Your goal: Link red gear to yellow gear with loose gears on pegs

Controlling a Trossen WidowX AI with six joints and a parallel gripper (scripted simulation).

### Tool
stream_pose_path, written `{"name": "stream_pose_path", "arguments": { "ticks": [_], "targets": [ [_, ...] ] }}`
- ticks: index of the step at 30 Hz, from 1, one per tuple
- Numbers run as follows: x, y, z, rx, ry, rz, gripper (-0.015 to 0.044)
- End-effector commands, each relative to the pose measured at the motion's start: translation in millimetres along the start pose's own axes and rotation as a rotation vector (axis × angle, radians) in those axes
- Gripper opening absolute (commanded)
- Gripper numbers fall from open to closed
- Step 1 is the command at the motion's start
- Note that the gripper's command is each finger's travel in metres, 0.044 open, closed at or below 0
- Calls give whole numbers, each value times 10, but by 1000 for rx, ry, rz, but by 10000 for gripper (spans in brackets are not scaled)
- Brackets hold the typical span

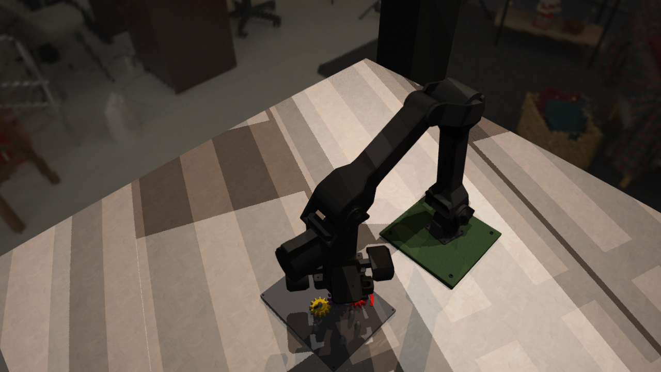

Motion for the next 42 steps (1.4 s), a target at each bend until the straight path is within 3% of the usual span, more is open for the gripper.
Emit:
{"name": "stream_pose_path", "arguments": {
  "ticks": [1,9,27,32,37,42],
  "targets": [
    [-8,-5,-11,-3,2,117,0],
    [-1,-13,-25,-3,2,137,0],
    [-8,-9,-57,-3,1,-319,0],
    [-1,-11,-68,-3,1,-315,0],
    [0,-9,-56,-3,1,-261,131],
    [3,-9,-5,-3,1,-181,140]
  ]
}}
Point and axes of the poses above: the point midway between the two fingers, 35 mm back from their tips, its own z axis back along the fingers, its own y axis across the jaws, x = y × z, the point moved 1 cm from there along z, back along the fingers, and after that the axes turned 15 degrees about -z, right-handed, at the moved point
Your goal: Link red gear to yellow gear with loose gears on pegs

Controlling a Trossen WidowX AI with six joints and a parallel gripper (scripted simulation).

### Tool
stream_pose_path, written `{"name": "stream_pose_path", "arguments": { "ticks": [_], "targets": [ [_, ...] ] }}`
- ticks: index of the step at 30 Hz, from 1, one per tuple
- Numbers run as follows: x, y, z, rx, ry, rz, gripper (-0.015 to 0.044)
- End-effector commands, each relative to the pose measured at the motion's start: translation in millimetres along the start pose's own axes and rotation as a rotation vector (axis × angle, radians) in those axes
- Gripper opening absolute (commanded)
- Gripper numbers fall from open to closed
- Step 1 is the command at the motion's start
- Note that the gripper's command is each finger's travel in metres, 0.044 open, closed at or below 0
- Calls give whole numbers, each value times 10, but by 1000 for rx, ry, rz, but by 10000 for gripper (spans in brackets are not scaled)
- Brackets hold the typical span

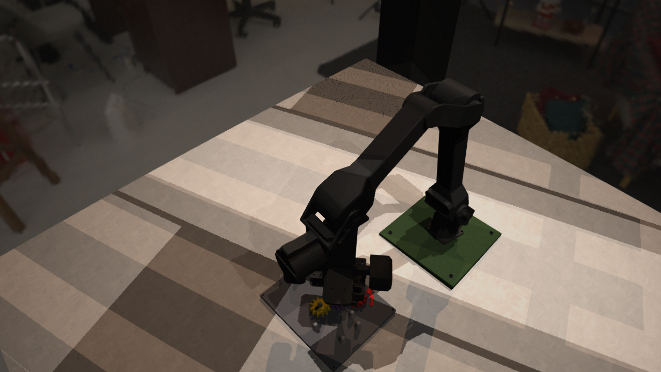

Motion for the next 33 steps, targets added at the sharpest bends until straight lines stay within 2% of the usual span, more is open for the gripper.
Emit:
{"name": "stream_pose_path", "arguments": {
  "ticks": [1,7,11,13,17,22,33],
  "targets": [
    [4,-4,74,-2,1,53,140],
    [4,0,423,-2,1,137,140],
    [1,2,473,-2,1,149,140],
    [12,-4,486,-4,-6,122,193],
    [-27,21,885,-4,-6,122,298],
    [-30,23,906,-4,-6,122,429],
    [-30,23,906,-4,-6,122,440]
  ]
}}
Point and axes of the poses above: the point midway between the two fingers, 35 mm back from their tips, its own z axis back along the fingers, its own y axis across the jaws, x = y × z, the point moved 1 cm from there along z, back along the fingers, and after that the axes turned 15 degrees about -z, right-handed, at the moved point
